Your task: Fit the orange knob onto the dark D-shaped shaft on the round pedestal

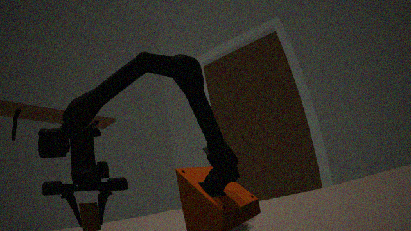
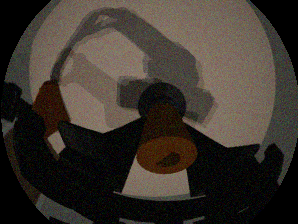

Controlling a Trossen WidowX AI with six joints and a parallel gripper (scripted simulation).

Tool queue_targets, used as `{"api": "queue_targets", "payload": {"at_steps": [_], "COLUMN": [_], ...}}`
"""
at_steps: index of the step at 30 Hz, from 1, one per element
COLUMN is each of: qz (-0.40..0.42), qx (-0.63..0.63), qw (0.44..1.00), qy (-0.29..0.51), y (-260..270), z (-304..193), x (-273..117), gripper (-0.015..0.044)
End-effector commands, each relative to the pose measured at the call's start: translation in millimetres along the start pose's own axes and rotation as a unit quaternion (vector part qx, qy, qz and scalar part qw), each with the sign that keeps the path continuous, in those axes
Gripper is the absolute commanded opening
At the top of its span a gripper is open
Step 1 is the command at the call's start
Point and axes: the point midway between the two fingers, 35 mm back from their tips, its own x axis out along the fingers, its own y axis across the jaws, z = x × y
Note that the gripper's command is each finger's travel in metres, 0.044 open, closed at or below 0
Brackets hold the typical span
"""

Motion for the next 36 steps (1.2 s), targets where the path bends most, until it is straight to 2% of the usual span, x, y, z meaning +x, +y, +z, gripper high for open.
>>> {"api": "queue_targets", "payload": {"at_steps": [1, 36], "qz": [-0.003, -0.003], "qx": [-0.002, -0.028], "qw": [1.000, 1.000], "qy": [0.001, 0.001], "y": [-2.5, -1.3], "z": [0.9, 0.1], "x": [0.1, -2.6], "gripper": [0.0000, 0.0000]}}
